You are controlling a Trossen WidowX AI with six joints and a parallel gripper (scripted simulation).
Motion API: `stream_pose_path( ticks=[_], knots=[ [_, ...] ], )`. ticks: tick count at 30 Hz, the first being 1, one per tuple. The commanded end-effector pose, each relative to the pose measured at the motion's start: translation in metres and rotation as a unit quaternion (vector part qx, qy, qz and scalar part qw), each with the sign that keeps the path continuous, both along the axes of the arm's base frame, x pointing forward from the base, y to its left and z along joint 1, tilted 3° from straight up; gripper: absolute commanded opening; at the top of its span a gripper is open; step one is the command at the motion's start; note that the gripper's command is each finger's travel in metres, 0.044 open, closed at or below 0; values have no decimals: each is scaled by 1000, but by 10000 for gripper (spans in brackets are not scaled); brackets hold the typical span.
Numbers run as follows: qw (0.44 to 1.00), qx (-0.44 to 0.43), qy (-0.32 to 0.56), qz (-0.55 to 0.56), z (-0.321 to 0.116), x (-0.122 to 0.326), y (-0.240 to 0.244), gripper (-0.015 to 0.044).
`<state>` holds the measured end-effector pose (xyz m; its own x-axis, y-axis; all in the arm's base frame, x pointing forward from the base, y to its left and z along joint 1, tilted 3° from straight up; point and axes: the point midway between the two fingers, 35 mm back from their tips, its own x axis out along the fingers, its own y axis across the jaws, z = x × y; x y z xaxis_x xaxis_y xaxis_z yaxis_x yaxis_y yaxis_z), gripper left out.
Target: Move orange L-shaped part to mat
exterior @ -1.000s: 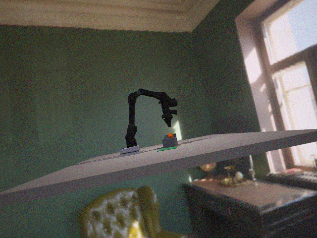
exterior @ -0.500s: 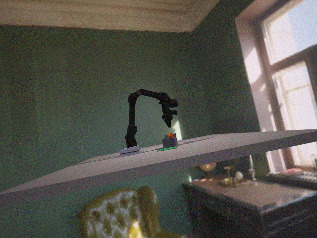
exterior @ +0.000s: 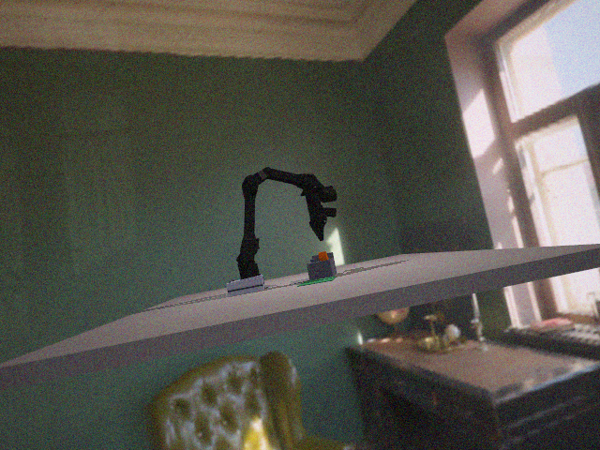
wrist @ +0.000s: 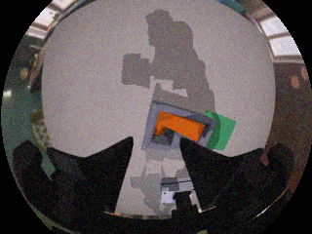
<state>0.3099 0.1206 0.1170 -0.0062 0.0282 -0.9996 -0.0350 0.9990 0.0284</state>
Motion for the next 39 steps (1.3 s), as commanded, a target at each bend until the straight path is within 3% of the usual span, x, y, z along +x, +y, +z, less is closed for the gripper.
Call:
stream_pose_path(
  ticks=[1, 6, 14, 31, 39],
  knots=[
    [989, -3, 2, 146, -1, -1, -18, 280],
    [937, -1, 0, 350, -1, -3, -39, 280],
    [786, 4, -1, 618, -1, -8, -69, 280],
    [782, 5, -1, 624, -2, -8, -70, 280],
    [782, 5, -1, 624, -31, -9, -70, 280]
  ],
)
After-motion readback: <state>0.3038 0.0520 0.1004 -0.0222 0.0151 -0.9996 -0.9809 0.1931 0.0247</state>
